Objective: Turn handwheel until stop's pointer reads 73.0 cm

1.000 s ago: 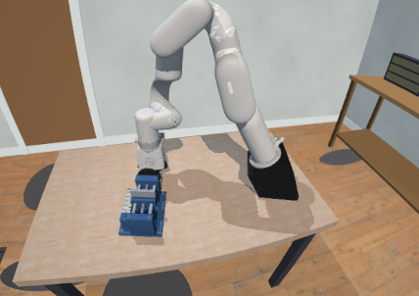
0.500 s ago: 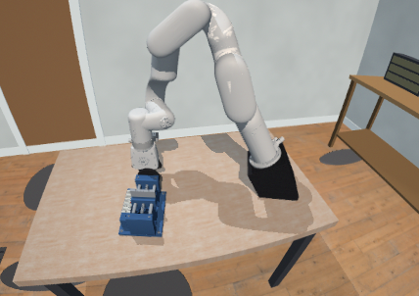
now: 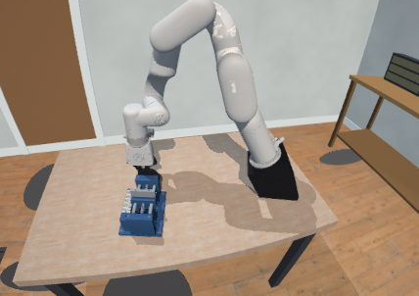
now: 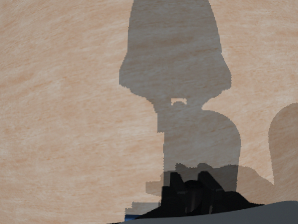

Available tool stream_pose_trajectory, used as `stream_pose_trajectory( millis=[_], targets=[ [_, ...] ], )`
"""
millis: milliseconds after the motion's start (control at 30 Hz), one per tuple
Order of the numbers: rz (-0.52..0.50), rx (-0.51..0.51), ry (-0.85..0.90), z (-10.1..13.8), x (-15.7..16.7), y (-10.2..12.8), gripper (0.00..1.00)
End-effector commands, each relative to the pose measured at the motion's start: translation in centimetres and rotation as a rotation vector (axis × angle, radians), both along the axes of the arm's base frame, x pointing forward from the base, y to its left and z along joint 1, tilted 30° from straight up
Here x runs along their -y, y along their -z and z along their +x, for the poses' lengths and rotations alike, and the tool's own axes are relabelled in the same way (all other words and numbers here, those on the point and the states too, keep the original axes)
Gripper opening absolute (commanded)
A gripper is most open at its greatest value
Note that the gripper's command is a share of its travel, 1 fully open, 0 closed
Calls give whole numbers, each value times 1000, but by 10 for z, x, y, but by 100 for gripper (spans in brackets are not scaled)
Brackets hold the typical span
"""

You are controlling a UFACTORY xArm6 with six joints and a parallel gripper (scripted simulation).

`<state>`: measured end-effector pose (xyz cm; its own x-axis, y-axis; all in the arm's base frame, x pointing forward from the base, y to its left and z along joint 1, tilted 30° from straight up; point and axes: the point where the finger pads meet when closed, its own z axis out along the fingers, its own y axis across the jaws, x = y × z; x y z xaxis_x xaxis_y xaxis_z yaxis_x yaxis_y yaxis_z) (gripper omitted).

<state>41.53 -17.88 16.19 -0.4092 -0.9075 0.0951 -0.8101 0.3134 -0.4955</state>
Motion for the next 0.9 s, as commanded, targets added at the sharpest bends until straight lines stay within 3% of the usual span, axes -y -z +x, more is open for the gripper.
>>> stream_pose_trajectory(
  millis=[0, 867],
  targets=[
    [1, -1, -1, -2, -2, -7, 6],
    [1, -1, -1, -32, -17, -25, 6]
  ],
)
